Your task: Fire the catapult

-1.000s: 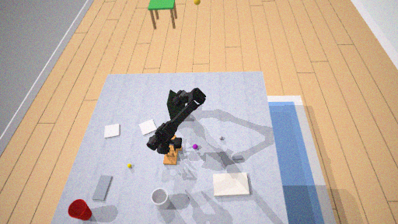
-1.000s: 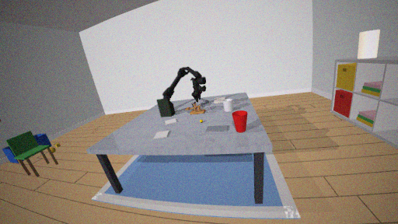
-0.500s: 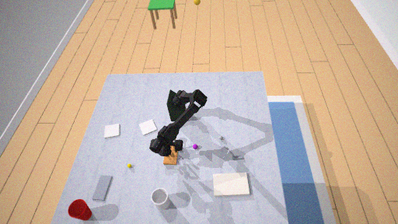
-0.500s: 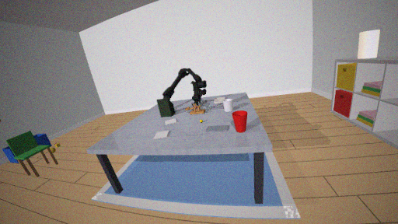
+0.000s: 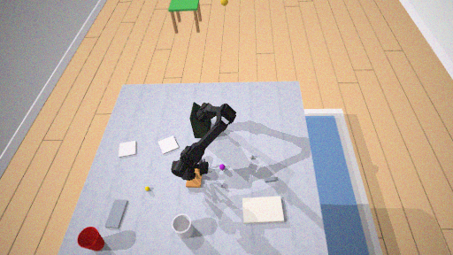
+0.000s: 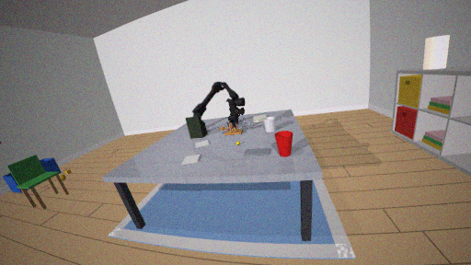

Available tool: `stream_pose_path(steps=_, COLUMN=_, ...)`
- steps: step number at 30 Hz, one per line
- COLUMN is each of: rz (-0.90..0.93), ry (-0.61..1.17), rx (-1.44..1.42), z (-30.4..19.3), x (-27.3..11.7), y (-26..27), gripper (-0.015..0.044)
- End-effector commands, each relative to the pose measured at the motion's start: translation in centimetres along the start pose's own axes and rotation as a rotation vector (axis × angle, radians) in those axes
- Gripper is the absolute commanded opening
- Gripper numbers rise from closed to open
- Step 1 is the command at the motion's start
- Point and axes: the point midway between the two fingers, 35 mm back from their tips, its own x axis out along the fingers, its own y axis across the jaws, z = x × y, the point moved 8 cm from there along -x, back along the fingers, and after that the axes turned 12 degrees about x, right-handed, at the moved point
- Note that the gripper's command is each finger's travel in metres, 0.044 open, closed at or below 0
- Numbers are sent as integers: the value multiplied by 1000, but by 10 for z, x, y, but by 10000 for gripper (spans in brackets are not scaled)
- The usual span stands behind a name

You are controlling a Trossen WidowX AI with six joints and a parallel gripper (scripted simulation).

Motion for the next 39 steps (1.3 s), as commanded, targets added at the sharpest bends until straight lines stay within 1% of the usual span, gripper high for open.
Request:
stream_pose_path(steps=1, rz=6, ry=1, rx=9, z=0, x=8, y=-1, gripper=440)
stream_pose_path(steps=21, rz=9, ry=2, rx=9, z=-2, x=37, y=0, gripper=440)
stream_pose_path(steps=33, rz=3, ry=2, rx=0, z=-1, x=33, y=1, gripper=125)
stream_pose_path(steps=38, rz=3, ry=2, rx=0, z=-1, x=33, y=1, gripper=92)
stream_pose_path(steps=39, rz=2, ry=2, rx=0, z=-1, x=30, y=1, gripper=65)
